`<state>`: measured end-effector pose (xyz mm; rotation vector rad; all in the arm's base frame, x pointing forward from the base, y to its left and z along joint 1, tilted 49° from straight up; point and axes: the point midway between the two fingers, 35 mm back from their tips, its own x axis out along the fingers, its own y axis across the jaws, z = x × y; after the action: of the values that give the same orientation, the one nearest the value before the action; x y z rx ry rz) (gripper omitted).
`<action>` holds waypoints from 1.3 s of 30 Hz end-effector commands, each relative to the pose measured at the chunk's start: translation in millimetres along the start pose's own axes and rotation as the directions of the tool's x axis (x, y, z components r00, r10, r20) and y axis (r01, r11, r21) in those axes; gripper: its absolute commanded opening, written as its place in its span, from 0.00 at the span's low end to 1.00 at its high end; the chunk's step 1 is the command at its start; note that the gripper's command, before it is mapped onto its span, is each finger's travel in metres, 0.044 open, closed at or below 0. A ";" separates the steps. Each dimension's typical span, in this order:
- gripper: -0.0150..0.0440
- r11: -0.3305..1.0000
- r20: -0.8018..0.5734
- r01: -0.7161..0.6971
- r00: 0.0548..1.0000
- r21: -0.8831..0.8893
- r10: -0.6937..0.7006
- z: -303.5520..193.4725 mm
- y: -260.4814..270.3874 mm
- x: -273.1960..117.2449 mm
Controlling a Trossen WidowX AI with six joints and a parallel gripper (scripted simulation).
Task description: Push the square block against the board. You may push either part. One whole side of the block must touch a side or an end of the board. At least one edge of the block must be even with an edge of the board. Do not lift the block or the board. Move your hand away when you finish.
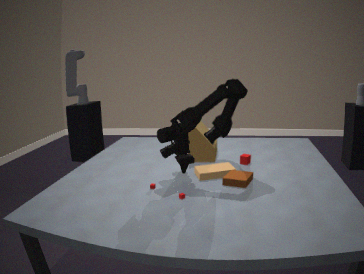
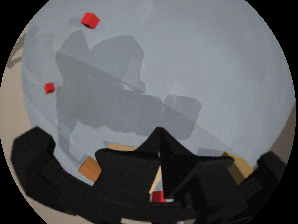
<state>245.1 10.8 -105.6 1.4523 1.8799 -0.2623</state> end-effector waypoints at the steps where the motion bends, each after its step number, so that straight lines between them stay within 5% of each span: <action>1: 0.25 1.000 0.019 -0.010 1.000 -0.012 0.010 3.0 2.3 -37.0; 13: 0.25 1.000 0.017 -0.009 1.000 -0.012 0.009 -24.1 -8.2 -47.8; 19: 0.25 1.000 0.014 -0.011 1.000 0.010 0.011 -24.7 -6.9 6.7; 39: 0.25 1.000 0.015 -0.010 1.000 0.012 0.010 -47.5 -3.6 6.0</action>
<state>225.0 36.0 -80.4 1.4544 1.8515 -0.2792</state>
